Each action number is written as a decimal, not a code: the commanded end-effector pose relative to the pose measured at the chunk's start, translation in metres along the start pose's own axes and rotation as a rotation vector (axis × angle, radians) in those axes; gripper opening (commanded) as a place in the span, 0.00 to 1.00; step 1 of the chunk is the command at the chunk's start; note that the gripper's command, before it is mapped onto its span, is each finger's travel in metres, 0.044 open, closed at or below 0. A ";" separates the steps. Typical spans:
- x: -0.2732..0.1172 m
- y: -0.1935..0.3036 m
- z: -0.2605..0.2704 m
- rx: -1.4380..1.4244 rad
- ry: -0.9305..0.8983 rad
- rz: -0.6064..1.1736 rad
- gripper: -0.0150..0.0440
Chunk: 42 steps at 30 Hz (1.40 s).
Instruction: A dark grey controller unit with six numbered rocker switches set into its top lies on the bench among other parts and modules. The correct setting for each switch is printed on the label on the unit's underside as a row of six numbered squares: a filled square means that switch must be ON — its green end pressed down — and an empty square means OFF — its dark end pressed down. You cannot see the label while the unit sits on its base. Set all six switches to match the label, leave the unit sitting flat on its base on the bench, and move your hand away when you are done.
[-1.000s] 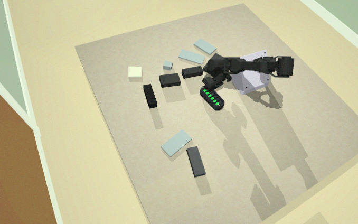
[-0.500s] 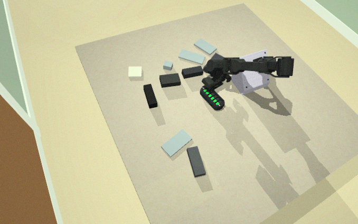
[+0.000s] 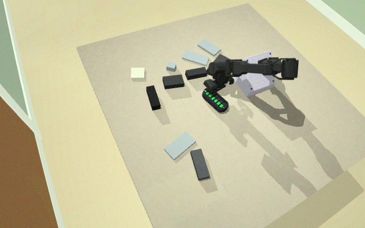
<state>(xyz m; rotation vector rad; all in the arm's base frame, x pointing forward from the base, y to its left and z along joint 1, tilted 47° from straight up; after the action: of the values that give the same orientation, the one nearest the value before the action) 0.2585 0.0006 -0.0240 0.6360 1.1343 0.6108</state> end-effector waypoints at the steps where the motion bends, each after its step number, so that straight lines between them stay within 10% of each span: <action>1: 0.002 0.001 0.014 -0.020 -0.015 0.000 0.25; 30: 0.011 0.004 0.045 -0.021 -0.017 0.001 0.25; 42: -0.060 0.000 -0.008 -0.019 -0.014 -0.002 0.25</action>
<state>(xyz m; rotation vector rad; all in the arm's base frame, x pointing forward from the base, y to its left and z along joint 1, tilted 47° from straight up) 0.2408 -0.0376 0.0063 0.6251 1.1177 0.6021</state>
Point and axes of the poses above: the point midway between the two fingers, 35 mm back from their tips, its own x axis out along the fingers, its own z axis across the jaws, y = z × x, the point moved 7 cm from there along -x, back along the fingers, and after that the axes turned 3 degrees about x, right-handed, at the moved point
